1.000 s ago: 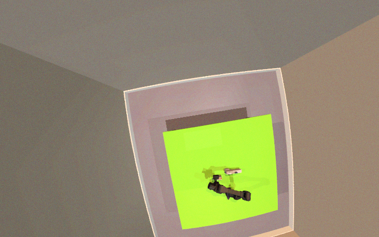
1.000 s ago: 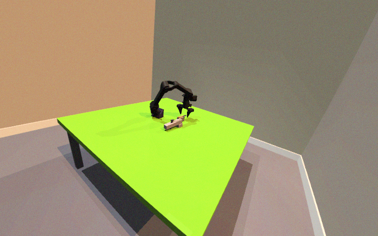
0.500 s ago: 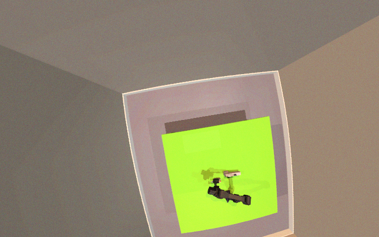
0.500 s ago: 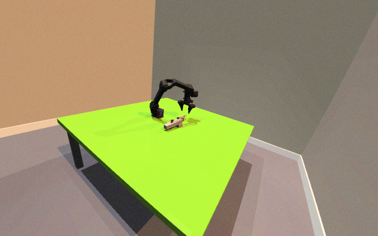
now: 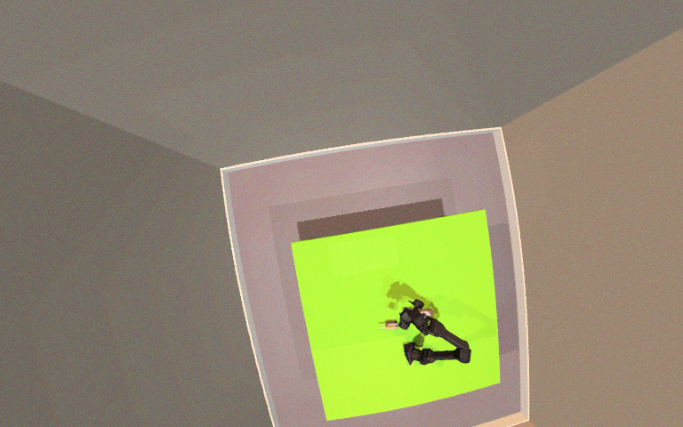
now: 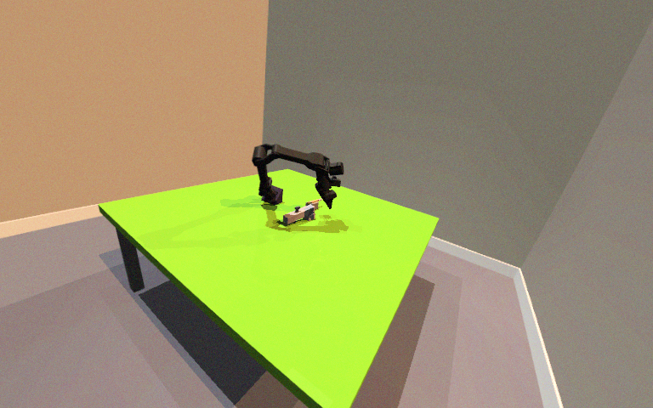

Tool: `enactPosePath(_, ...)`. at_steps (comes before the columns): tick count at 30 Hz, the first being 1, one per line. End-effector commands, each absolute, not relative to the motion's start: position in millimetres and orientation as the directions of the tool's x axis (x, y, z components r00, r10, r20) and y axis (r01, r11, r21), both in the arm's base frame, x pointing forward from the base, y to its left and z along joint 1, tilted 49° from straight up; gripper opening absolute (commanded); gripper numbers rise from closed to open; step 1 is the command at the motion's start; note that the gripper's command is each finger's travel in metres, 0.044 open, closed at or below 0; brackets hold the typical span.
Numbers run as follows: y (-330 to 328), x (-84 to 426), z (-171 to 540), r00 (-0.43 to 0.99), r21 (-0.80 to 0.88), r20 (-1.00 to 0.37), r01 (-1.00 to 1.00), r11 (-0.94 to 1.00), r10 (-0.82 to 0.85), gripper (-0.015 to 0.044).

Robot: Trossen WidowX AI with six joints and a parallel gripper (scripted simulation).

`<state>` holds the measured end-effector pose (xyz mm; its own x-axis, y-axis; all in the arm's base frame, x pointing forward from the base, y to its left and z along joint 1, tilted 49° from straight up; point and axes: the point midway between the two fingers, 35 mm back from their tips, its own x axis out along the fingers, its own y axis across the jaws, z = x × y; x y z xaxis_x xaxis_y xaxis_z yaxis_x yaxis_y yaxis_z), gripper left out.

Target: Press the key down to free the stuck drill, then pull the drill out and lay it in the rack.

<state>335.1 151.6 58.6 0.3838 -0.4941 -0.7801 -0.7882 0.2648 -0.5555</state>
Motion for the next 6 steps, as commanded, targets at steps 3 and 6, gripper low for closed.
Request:
enactPosePath(3,86.2,371.0,125.8,0.489,-0.698,-0.711,-0.579,0.422,-0.505,0.0440)
enactPosePath(6,50.6,380.0,160.8,0.532,-0.752,-0.659,-0.449,0.482,-0.532,0.0440)
